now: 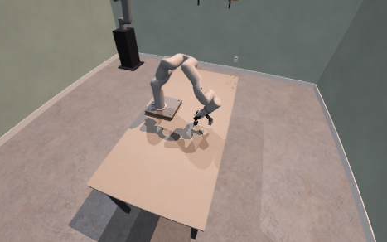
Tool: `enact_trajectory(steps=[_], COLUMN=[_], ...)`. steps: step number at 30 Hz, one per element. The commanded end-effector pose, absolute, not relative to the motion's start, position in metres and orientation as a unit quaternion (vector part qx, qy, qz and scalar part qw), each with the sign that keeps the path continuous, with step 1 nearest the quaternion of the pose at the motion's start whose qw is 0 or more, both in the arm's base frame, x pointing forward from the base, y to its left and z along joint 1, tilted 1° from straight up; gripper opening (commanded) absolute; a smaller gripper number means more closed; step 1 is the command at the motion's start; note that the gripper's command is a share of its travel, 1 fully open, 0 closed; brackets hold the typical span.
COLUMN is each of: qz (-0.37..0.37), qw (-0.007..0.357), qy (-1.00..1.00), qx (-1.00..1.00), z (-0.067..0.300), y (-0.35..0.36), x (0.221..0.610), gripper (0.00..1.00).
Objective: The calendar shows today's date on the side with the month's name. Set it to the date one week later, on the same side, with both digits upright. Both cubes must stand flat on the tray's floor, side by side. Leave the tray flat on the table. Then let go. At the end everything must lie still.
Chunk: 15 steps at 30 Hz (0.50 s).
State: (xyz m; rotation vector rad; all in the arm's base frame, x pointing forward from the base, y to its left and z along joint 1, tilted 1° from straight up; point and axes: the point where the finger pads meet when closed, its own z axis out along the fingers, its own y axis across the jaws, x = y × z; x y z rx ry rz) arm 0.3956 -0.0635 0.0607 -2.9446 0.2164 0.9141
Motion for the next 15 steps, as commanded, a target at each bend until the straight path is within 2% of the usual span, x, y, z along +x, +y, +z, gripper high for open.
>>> enact_trajectory(steps=[1,15], qz=[0.294,0.294], qw=[0.025,0.023], qy=[0.072,0.075], qx=[-0.953,-0.953], z=[0.056,0.032], y=[-0.064,-0.063], x=[0.397,0.397], gripper=[0.47,0.47])
